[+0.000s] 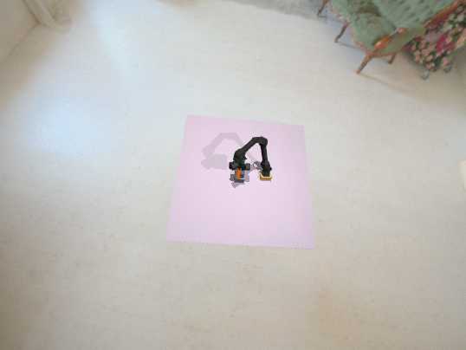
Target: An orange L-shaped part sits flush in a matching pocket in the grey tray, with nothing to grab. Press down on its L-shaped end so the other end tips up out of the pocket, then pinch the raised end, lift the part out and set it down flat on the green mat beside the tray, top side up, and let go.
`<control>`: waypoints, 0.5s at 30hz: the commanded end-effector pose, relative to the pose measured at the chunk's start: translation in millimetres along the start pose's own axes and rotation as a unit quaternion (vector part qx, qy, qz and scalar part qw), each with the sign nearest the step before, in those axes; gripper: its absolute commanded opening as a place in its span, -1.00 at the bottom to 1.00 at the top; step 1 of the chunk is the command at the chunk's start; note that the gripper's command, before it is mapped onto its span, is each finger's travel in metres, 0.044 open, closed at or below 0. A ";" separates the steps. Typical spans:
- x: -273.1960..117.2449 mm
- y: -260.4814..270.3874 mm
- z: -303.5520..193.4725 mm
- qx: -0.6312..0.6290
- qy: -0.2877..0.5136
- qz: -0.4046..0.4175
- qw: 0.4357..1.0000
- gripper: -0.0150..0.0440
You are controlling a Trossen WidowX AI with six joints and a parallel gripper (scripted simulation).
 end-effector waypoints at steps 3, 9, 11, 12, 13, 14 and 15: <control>11.3 -0.1 0.7 -0.002 -0.002 -0.001 1.000 0.46; 21.0 0.0 0.8 -0.002 -0.002 -0.001 1.000 0.46; 24.3 -0.1 0.9 -0.002 -0.002 -0.001 1.000 0.46; 25.9 -0.2 0.9 -0.002 -0.002 -0.001 1.000 0.46; 27.5 -0.2 0.9 -0.002 -0.002 -0.001 1.000 0.46; 29.1 -0.3 1.0 -0.002 -0.002 -0.001 1.000 0.46; 30.7 -0.4 1.0 -0.002 -0.003 -0.001 1.000 0.46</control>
Point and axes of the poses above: the point midway between the two fingers, 35 mm back from their tips, its own x axis out along the fingers, its own y axis across the jaws, z = x × y, the point moved 6 cm from there along -x, back along the fingers, and after that the axes turned 3 degrees about -x, right-handed, at the moved point
